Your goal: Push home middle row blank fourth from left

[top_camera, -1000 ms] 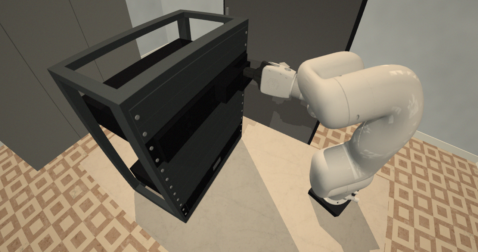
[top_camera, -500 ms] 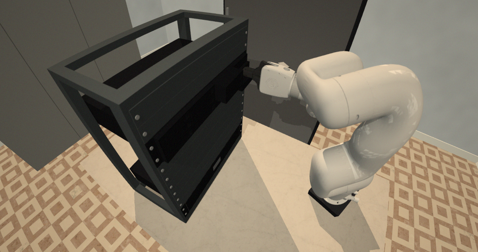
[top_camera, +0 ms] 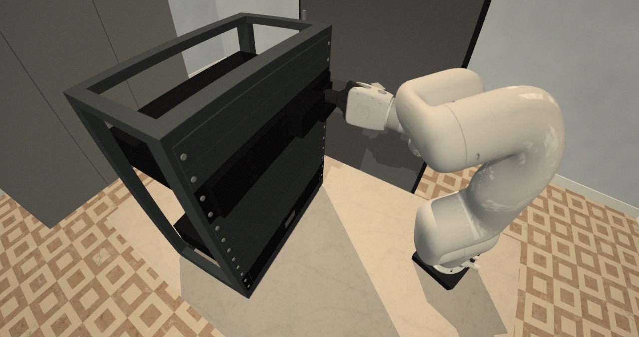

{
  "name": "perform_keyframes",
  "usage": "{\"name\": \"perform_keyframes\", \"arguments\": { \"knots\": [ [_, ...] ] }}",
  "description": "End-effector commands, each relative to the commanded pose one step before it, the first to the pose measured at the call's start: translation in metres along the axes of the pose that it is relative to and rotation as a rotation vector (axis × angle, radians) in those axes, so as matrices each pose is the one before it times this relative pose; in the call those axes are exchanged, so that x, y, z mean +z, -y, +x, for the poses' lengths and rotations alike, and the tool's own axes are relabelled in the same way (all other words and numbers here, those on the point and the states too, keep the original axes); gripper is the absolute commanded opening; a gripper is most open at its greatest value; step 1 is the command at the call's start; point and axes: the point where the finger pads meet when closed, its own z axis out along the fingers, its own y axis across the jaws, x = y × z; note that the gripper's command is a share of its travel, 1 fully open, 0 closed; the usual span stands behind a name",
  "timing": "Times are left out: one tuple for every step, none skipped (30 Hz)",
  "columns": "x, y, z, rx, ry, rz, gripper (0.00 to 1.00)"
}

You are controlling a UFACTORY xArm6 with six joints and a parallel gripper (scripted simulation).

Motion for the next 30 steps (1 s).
{"name": "perform_keyframes", "arguments": {
  "knots": [
    [0.00199, 0.00129, -0.00004, -0.00262, 0.00076, 0.00224, 0.0],
    [0.0, 0.0, 0.0, 0.0, 0.0, 0.0, 0.0],
    [0.0, 0.0, 0.0, 0.0, 0.0, 0.0, 0.0],
    [0.0, 0.0, 0.0, 0.0, 0.0, 0.0, 0.0],
    [0.0, 0.0, 0.0, 0.0, 0.0, 0.0, 0.0],
    [0.0, 0.0, 0.0, 0.0, 0.0, 0.0, 0.0],
    [0.0, 0.0, 0.0, 0.0, 0.0, 0.0, 0.0],
    [0.0, 0.0, 0.0, 0.0, 0.0, 0.0, 0.0],
    [0.0, 0.0, 0.0, 0.0, 0.0, 0.0, 0.0],
    [0.00003, 0.0, 0.0, 0.0, 0.0, 0.0, 0.0],
    [0.00019, 0.0, 0.0, 0.0, 0.0, 0.0, 0.0],
    [0.0004, 0.00001, 0.0, 0.0, 0.0, 0.0, 0.0],
    [0.00056, 0.00001, -0.00001, 0.0, 0.0, 0.0, 0.0],
    [0.00062, 0.00001, -0.00001, 0.0, 0.0, 0.0, 0.0],
    [0.00056, 0.00001, -0.00001, 0.0, 0.0, 0.0, 0.0],
    [0.0004, 0.00001, -0.00001, 0.0, 0.0, 0.0, 0.0],
    [0.00019, 0.0, 0.0, 0.0, 0.0, 0.0, 0.0],
    [0.00003, 0.0, 0.0, 0.0, 0.0, 0.0, 0.0],
    [0.0, 0.0, 0.0, 0.0, 0.0, 0.0, 0.0],
    [0.0, 0.0, 0.0, 0.0, 0.0, 0.0, 0.0],
    [0.0, 0.0, 0.0, 0.0, 0.0, 0.0, 0.0],
    [0.0, 0.0, 0.0, 0.0, 0.0, 0.0, 0.0],
    [0.0, 0.0, 0.0, 0.0, 0.0, 0.0, 0.0],
    [0.0, 0.0, 0.0, 0.0, 0.0, 0.0, 0.0],
    [0.0, 0.0, 0.0, 0.0, 0.0, 0.0, 0.0],
    [0.0, 0.0, 0.0, 0.0, 0.0, 0.0, 0.0],
    [0.00003, 0.0, 0.0, 0.0, 0.0, 0.0, 0.0],
    [0.00019, 0.0, 0.0, 0.0, 0.0, 0.0, 0.0],
    [0.0004, 0.00001, 0.0, 0.0, 0.0, 0.0, 0.0],
    [0.00056, 0.00001, -0.00001, 0.0, 0.0, 0.0, 0.0]
  ]
}}
